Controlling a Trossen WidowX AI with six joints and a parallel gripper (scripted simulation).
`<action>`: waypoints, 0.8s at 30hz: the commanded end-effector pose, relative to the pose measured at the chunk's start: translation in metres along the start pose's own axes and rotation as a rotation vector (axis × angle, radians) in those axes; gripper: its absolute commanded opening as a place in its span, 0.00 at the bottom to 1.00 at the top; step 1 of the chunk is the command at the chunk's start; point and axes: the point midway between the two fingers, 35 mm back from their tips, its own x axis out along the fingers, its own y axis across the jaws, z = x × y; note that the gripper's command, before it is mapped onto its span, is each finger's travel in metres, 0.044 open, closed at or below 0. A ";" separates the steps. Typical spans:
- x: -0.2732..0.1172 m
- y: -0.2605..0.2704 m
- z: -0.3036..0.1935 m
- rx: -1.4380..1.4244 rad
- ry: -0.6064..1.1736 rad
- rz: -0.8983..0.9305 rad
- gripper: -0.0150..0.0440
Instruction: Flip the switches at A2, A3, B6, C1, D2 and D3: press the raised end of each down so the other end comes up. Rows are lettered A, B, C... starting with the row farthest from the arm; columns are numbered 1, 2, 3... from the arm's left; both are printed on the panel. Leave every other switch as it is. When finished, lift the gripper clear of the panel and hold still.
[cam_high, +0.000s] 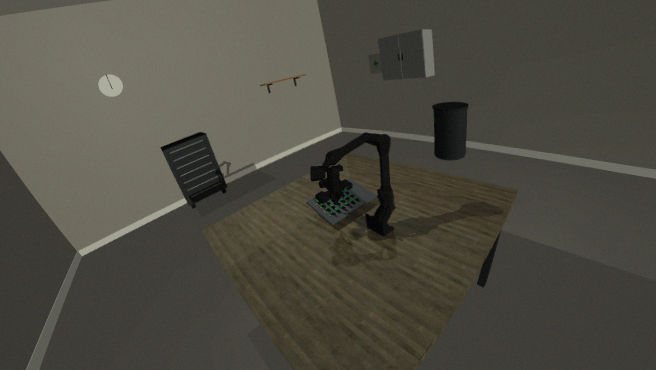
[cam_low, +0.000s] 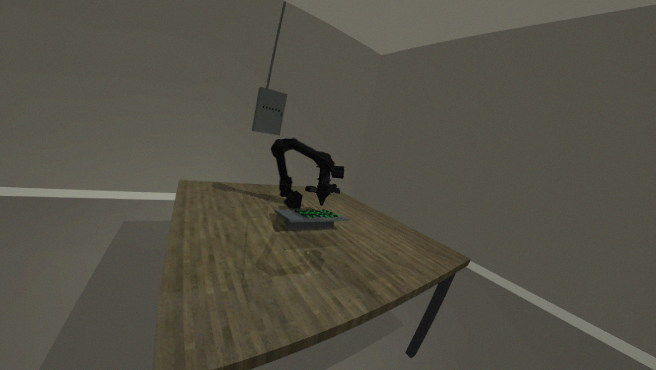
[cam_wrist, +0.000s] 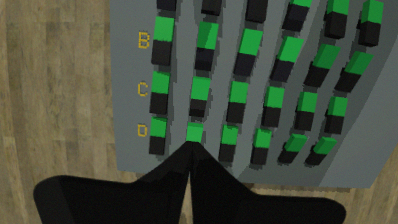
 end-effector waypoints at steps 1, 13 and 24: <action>0.010 -0.002 -0.002 -0.012 0.005 -0.012 0.25; 0.023 -0.002 -0.002 -0.012 0.005 -0.012 0.25; 0.025 -0.002 -0.002 -0.012 0.004 -0.012 0.25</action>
